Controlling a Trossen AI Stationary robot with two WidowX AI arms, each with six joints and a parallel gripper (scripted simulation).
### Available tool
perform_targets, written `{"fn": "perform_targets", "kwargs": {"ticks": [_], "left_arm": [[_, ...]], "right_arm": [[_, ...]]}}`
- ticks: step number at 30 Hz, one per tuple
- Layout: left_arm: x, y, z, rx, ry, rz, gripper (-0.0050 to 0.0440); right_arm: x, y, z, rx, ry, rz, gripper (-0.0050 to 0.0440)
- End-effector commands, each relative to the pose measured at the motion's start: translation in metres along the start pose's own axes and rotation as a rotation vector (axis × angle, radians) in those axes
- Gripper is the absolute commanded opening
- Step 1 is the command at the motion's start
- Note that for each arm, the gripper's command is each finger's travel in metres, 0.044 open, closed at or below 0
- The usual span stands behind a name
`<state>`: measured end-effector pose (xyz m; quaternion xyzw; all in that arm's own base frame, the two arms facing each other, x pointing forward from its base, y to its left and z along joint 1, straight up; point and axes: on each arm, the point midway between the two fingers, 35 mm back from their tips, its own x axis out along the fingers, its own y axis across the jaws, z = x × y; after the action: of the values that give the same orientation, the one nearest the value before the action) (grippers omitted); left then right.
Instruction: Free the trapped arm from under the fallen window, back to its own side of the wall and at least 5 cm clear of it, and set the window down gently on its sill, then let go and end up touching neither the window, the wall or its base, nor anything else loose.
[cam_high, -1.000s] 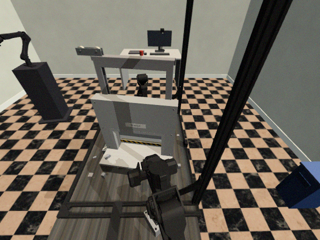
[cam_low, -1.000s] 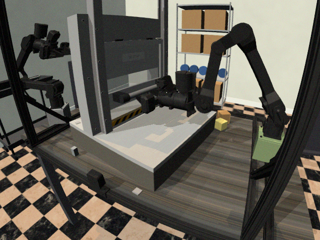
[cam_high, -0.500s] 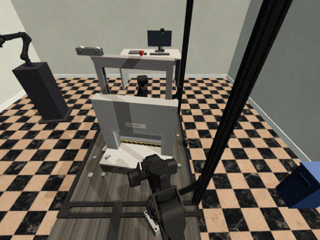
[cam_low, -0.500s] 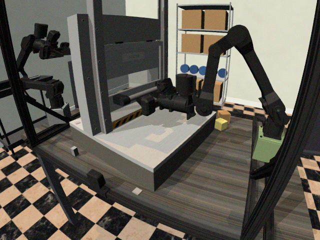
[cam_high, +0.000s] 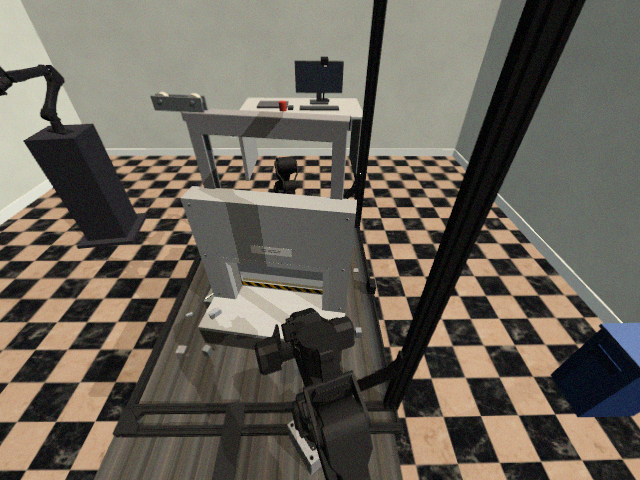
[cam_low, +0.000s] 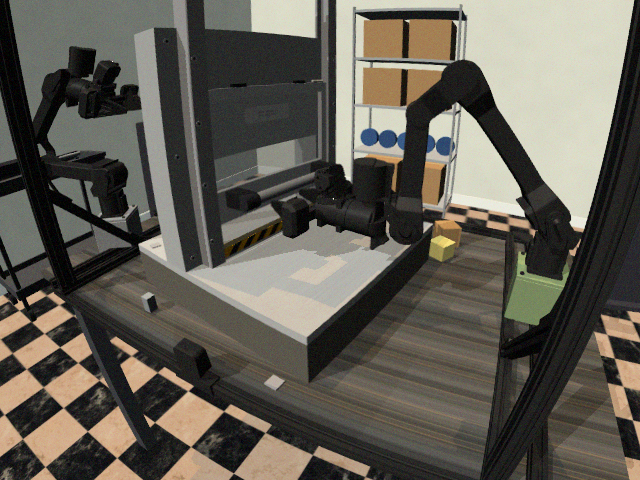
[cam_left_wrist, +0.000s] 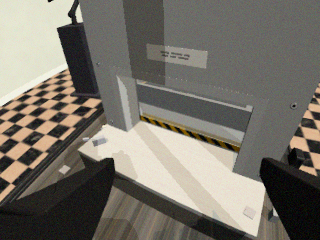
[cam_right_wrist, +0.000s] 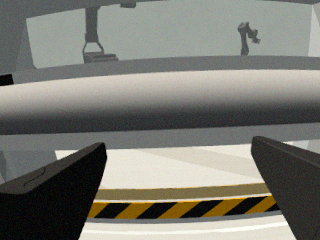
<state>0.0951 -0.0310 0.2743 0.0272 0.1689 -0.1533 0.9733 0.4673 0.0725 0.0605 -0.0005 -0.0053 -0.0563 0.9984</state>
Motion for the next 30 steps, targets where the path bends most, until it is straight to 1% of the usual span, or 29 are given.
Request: {"fn": "perform_targets", "kwargs": {"ticks": [1, 5, 7, 10, 13, 15, 30], "left_arm": [[0.000, 0.001, -0.001, -0.002, 0.001, 0.004, 0.0400], [0.000, 0.001, -0.001, -0.002, 0.001, 0.004, 0.0400], [0.000, 0.001, -0.001, -0.002, 0.001, 0.004, 0.0400], [0.000, 0.001, -0.001, -0.002, 0.001, 0.004, 0.0400], [0.000, 0.001, -0.001, -0.002, 0.001, 0.004, 0.0400], [0.000, 0.001, -0.001, -0.002, 0.001, 0.004, 0.0400], [0.000, 0.001, -0.001, -0.002, 0.001, 0.004, 0.0400]], "right_arm": [[0.001, 0.000, -0.006, 0.000, 0.003, -0.001, 0.0400], [0.001, 0.000, -0.006, 0.000, 0.003, -0.001, 0.0400], [-0.007, 0.001, -0.001, 0.002, 0.007, -0.001, 0.0400], [-0.043, 0.005, 0.001, 0.006, 0.049, -0.006, 0.0400], [-0.081, 0.004, 0.002, 0.004, 0.092, -0.013, 0.0400], [-0.098, 0.002, 0.003, 0.001, 0.109, -0.016, 0.0400], [-0.100, 0.002, 0.003, 0.001, 0.111, -0.016, 0.0400]]}}
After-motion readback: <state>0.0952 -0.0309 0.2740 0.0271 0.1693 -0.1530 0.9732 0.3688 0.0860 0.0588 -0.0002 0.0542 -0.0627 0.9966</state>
